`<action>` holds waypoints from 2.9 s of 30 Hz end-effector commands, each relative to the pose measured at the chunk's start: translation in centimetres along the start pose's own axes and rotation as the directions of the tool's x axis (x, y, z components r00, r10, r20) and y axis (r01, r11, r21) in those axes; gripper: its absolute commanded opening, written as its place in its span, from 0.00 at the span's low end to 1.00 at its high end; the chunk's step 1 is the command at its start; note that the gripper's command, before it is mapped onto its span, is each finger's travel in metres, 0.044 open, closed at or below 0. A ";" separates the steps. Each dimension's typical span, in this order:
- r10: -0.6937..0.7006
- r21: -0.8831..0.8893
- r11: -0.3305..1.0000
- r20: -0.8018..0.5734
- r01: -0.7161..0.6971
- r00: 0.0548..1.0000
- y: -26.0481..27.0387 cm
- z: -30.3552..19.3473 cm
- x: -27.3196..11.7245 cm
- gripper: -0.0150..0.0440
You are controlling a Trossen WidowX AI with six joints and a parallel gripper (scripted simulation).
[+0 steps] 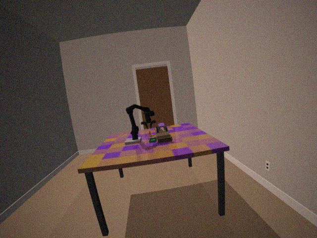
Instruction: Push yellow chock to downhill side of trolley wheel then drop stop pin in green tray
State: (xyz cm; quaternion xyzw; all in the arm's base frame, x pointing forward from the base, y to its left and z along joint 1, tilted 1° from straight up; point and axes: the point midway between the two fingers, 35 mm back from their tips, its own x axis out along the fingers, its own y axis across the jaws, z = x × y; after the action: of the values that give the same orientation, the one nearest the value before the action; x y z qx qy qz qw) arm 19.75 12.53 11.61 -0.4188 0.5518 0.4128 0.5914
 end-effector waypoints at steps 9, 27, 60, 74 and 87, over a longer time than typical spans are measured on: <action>0.011 0.004 1.000 -0.008 -0.011 1.000 0.2 -0.1 2.0 0.58; 0.011 0.004 1.000 -0.008 -0.011 1.000 0.3 -0.1 4.6 0.58; 0.003 -0.001 1.000 -0.003 -0.003 1.000 0.2 -0.1 6.8 0.39; 0.010 0.004 1.000 -0.007 -0.010 1.000 0.3 -0.1 4.9 0.25; 0.011 0.004 1.000 -0.008 -0.011 1.000 0.4 -0.4 0.8 0.25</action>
State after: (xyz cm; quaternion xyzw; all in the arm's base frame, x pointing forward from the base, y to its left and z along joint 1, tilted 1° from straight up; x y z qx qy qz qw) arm 19.34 12.29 9.65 -0.4177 0.5606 0.4136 0.5833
